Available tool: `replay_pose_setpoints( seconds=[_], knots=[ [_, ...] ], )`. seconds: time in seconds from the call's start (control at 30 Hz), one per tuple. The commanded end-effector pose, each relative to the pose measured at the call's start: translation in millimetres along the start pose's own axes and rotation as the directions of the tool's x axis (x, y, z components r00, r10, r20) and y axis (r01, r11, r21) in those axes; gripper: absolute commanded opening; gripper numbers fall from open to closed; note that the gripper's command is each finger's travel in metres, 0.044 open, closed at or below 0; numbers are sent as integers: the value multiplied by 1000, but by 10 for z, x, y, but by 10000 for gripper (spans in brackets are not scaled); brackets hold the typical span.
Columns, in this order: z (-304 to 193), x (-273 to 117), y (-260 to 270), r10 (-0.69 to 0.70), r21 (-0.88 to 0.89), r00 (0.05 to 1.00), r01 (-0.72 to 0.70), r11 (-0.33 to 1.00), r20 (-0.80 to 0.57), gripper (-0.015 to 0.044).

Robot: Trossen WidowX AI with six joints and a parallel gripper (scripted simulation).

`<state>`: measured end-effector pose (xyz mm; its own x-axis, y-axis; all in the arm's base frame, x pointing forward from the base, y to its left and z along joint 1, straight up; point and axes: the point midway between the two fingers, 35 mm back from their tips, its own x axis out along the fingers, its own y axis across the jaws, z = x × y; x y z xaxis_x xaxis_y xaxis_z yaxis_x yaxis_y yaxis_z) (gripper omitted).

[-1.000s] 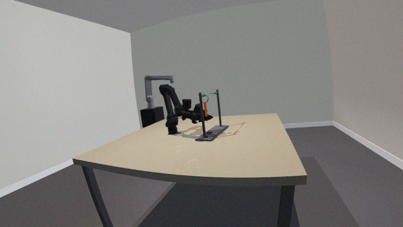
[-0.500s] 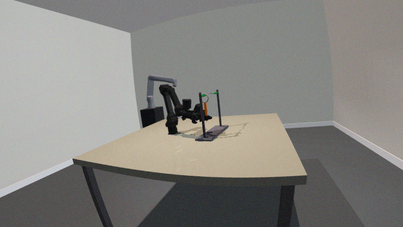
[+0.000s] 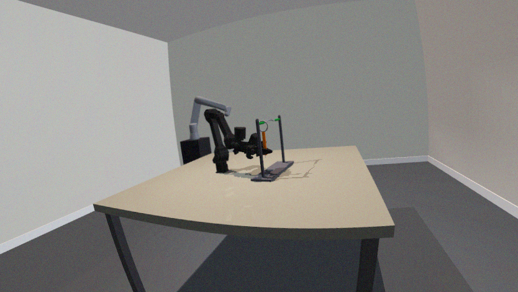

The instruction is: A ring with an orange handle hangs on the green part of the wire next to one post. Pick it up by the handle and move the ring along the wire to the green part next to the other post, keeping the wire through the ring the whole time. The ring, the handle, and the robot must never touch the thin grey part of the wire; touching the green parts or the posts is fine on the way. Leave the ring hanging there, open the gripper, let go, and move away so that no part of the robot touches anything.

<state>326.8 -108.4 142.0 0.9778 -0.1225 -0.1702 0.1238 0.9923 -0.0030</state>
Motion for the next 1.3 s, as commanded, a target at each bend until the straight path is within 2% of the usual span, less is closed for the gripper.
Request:
replay_pose_setpoints(
  seconds=[0.0,1.27],
  knots=[
    [116,-12,-17,6,-9,1000,-6,1000,12,-150],
    [170,-22,108,13,-7,1000,-13,1000,9,-150]
  ],
)
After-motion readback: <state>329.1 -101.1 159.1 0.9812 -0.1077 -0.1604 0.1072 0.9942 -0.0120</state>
